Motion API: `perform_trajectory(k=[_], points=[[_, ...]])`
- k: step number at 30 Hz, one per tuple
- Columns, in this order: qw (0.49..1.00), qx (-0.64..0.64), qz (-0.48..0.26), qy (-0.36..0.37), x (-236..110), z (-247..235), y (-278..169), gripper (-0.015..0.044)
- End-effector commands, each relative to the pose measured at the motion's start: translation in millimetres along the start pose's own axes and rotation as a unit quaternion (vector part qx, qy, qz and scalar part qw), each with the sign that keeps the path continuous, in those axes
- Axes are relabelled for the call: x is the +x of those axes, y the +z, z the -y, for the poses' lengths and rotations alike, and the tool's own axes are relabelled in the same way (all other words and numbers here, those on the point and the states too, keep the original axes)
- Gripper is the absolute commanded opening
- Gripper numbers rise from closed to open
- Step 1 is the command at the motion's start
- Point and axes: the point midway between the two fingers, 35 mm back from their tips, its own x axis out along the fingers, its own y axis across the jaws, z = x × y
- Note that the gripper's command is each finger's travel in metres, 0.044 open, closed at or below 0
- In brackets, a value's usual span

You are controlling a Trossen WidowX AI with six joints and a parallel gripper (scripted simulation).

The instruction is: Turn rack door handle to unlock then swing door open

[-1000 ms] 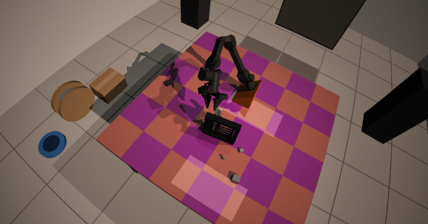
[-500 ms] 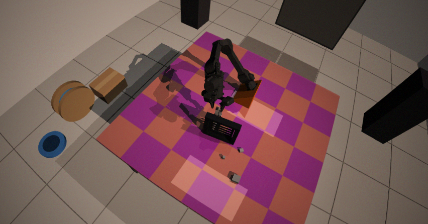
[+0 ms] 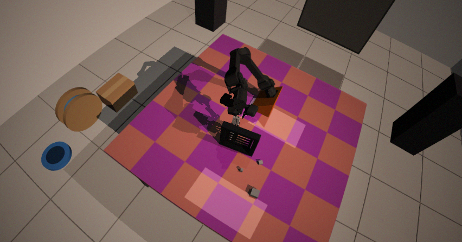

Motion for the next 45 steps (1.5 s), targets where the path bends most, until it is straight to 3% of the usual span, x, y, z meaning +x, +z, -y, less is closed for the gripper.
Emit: perform_trajectory(k=[1, 45], points=[[0.999, -0.029, -0.016, -0.032, -6.4, -1.4, 0.3, 0.0294], [0.996, -0.055, -0.063, -0.034, 56.6, 3.7, -4.4, 0.0294]])
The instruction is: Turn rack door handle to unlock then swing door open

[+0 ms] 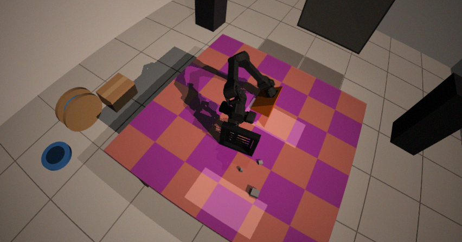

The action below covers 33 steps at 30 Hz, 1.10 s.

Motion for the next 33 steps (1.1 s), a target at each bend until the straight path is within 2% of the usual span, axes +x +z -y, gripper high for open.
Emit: perform_trajectory(k=[1, 5, 12, 25, 29, 33], points=[[1.0, -0.006, -0.004, -0.001, 6.9, -0.5, -0.2, 0.0294], [1.0, -0.008, -0.007, -0.001, 10.9, -0.4, -0.6, 0.0294], [1.0, -0.008, -0.007, -0.001, 10.9, -0.4, -0.6, 0.0111], [1.0, -0.008, -0.007, -0.001, 10.9, -0.4, -0.6, 0.0024], [1.0, -0.004, -0.007, -0.001, 10.9, -0.4, -0.6, 0.0022], [0.997, 0.078, -0.007, -0.002, 10.9, -0.4, -0.6, 0.0022]])
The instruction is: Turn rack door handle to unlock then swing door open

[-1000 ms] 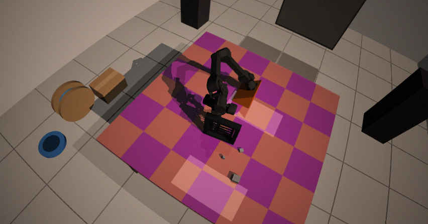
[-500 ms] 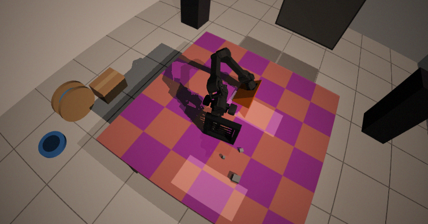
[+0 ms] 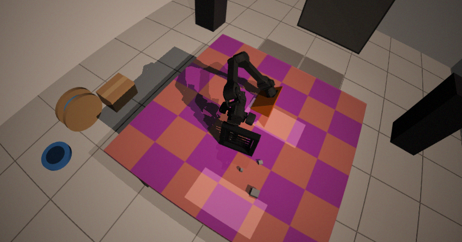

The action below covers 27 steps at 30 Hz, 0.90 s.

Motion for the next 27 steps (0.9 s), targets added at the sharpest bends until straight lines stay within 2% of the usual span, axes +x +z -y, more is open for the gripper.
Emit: perform_trajectory(k=[1, 7, 14, 20, 27], points=[[0.997, 0.076, 0.001, -0.001, 0.2, 0.0, 0.4, 0.0022], [0.975, 0.222, 0.001, -0.001, 0.2, 0.0, 0.4, 0.0022], [0.922, 0.386, 0.001, -0.001, 0.2, 0.0, 0.5, 0.0022], [0.855, 0.518, 0.001, -0.001, 0.2, 0.0, 0.4, 0.0022], [0.754, 0.657, 0.002, 0.0, 0.2, 0.0, 0.4, 0.0022]])
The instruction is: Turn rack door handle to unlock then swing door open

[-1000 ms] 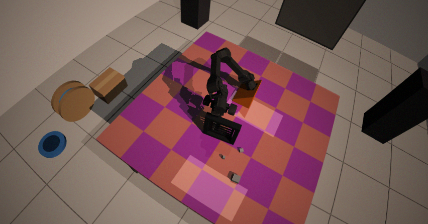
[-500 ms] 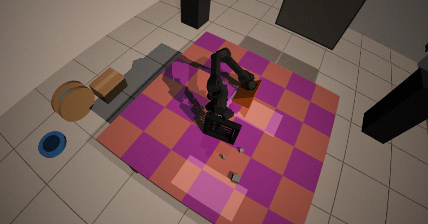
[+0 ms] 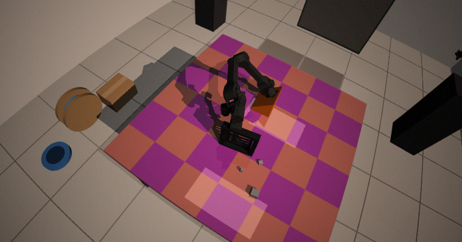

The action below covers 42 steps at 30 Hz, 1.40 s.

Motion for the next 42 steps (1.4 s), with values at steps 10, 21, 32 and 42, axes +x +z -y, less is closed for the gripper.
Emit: perform_trajectory(k=[10, 21, 32, 42], points=[[0.959, 0.282, 0.001, 0.0, 0.4, -0.1, 0.4, 0.0022], [0.959, 0.282, 0.001, 0.0, 0.4, -0.1, 0.4, 0.0022], [0.959, 0.282, 0.001, 0.0, 0.4, -0.1, 0.4, 0.0232], [0.989, 0.15, 0.001, 0.0, 0.4, -0.1, 0.4, 0.0294]])
